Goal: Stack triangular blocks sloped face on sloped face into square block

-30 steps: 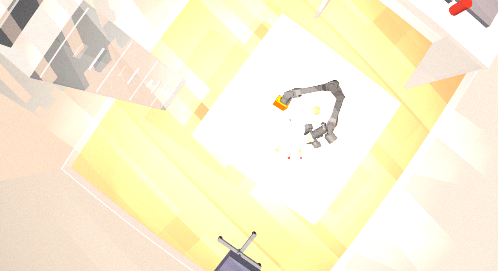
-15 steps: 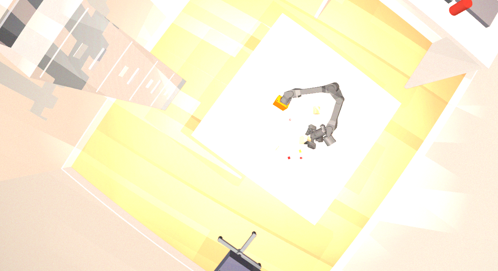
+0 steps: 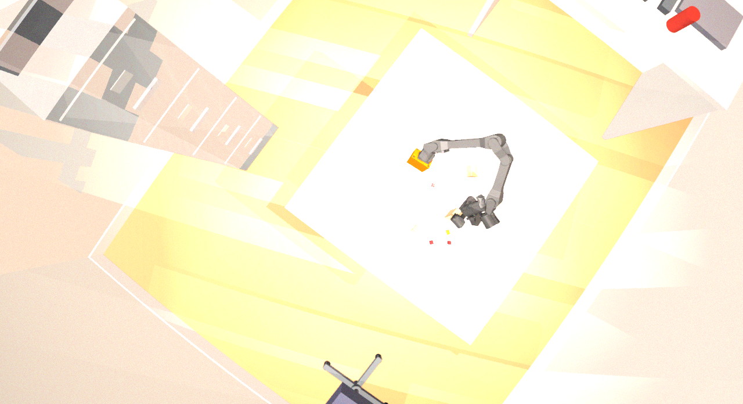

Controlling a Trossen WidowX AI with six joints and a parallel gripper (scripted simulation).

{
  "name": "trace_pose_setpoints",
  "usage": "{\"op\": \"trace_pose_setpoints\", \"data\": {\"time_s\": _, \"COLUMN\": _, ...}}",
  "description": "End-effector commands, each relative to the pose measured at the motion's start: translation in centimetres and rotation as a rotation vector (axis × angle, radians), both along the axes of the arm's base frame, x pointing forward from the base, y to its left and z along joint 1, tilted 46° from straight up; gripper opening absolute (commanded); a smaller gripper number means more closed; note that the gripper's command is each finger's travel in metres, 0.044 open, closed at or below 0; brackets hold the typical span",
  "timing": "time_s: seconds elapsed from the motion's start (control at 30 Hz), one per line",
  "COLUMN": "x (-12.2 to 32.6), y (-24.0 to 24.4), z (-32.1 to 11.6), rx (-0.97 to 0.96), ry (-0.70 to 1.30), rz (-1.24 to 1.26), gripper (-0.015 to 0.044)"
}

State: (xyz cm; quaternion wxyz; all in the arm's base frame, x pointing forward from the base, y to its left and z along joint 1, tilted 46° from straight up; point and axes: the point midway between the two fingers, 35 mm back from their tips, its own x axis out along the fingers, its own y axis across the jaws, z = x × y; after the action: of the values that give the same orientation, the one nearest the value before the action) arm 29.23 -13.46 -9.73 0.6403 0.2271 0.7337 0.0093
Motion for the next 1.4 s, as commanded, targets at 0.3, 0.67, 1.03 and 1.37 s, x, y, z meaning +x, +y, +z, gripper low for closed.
{"op": "trace_pose_setpoints", "data": {"time_s": 0.3, "x": -0.01, "y": -0.41, "z": -0.01, "rx": 0.056, "ry": 0.164, "rz": -0.441, "gripper": 0.0}}
{"op": "trace_pose_setpoints", "data": {"time_s": 0.67, "x": -0.02, "y": -0.61, "z": -0.01, "rx": 0.102, "ry": 0.32, "rz": -0.782, "gripper": 0.0}}
{"op": "trace_pose_setpoints", "data": {"time_s": 1.03, "x": -0.01, "y": -0.85, "z": 0.03, "rx": 0.146, "ry": 0.499, "rz": -1.114, "gripper": 0.0}}
{"op": "trace_pose_setpoints", "data": {"time_s": 1.37, "x": 0.03, "y": -1.11, "z": 0.11, "rx": 0.181, "ry": 0.681, "rz": -1.405, "gripper": 0.0}}
